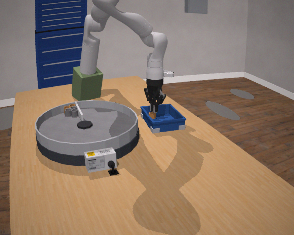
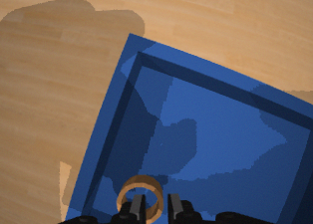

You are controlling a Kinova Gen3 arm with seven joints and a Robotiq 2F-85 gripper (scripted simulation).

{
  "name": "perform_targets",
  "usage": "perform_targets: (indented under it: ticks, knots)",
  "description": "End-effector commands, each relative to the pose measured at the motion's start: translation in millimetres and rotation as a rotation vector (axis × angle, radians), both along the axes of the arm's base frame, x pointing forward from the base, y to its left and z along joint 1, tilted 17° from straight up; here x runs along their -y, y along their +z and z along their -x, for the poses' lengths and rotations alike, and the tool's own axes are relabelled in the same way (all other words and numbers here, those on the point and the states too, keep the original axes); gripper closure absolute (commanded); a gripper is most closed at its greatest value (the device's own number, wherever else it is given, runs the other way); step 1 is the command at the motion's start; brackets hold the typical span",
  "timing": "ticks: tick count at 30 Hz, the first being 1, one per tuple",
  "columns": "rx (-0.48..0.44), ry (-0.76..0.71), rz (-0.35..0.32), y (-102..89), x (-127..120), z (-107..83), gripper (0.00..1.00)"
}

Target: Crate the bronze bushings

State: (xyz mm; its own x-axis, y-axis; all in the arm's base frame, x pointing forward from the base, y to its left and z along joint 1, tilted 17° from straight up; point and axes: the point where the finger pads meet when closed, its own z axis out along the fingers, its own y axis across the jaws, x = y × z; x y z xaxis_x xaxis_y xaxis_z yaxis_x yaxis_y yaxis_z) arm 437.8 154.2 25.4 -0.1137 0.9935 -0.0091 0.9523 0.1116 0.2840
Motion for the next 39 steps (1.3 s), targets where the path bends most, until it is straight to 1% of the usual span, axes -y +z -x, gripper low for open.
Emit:
perform_targets:
  ticks: [1,4,9,21,26,39]
  knots:
    - [0.002,0.000,0.000,0.8,0,-0.4,0.84]
    - [0.002,0.000,0.000,0.8,0,-0.4,0.84]
    - [0.002,0.000,0.000,50.1,1,14.3,0.84]
    - [0.002,0.000,0.000,50.1,1,14.3,0.84]
    - [0.001,0.001,0.000,99.0,2,29.4,0.84]
    - [0.000,0.003,-0.001,98.6,1,29.9,0.84]
